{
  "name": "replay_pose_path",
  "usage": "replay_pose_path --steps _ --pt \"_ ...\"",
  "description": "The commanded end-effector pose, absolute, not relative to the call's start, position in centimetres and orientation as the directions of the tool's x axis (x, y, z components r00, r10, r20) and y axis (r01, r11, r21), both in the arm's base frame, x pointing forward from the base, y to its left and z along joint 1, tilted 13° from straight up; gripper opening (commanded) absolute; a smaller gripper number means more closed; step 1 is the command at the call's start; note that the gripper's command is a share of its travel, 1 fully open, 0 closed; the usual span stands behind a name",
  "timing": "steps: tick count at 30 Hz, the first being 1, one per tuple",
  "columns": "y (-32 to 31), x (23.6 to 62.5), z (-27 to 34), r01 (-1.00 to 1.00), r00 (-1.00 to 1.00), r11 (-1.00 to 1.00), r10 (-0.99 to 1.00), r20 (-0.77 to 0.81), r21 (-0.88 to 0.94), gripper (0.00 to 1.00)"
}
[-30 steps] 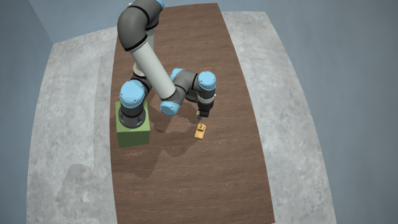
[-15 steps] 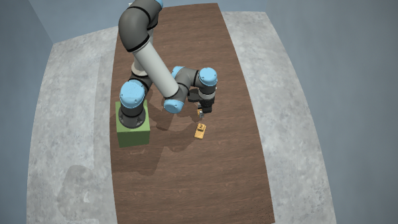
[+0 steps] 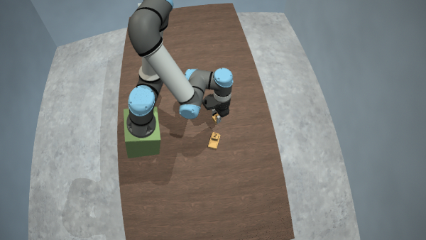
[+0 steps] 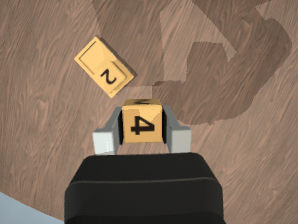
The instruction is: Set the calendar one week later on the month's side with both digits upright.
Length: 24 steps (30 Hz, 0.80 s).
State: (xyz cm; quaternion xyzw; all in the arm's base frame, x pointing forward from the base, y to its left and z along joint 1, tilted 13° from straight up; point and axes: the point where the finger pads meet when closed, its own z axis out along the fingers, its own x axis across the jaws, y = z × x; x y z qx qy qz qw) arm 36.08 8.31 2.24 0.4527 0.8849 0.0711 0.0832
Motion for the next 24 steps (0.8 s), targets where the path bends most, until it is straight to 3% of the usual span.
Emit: replay_pose_path --steps 1,24 --pt "9.0 36.5 2.3 0.685 -0.697 0.704 0.708 -0.116 0.187 0.60" --pt "11.5 37.6 2.6 0.265 -0.939 0.958 0.283 -0.196 0.112 0.60"
